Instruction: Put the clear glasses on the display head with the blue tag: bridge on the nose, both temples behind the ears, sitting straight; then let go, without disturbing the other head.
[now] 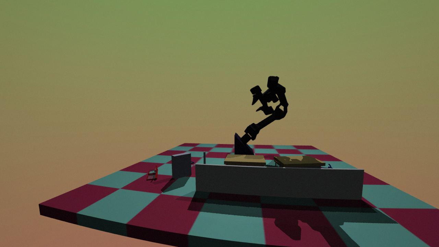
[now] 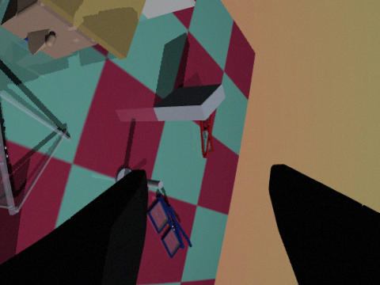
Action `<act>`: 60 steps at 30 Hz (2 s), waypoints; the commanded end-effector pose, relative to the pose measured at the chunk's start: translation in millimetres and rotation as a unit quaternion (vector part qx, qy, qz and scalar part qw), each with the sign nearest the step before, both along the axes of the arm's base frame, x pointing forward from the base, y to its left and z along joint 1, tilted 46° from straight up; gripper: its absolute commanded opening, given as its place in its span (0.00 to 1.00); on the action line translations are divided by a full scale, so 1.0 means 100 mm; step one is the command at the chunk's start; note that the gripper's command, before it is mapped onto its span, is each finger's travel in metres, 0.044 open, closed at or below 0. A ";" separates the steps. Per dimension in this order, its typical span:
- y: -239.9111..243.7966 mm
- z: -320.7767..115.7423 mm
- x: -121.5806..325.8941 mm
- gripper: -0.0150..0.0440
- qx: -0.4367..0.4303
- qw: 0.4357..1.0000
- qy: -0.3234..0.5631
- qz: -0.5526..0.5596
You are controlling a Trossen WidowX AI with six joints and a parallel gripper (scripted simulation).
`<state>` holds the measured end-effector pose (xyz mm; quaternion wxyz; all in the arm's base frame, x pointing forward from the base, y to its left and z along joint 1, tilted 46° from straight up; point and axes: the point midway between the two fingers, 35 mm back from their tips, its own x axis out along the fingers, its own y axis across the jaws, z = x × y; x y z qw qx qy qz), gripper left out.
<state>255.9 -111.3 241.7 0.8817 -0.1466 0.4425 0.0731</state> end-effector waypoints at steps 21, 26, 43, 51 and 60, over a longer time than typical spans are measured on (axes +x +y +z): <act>1.08 -2.37 -0.11 0.59 0.337 0.881 0.264 0.202; 1.08 -2.37 -0.11 0.46 0.337 0.881 0.264 0.202; 1.15 -2.43 -0.11 0.46 0.337 0.881 0.264 0.202; 1.25 -2.51 -0.10 0.46 0.336 0.881 0.264 0.202; 1.37 -2.59 -0.10 0.46 0.337 0.881 0.264 0.202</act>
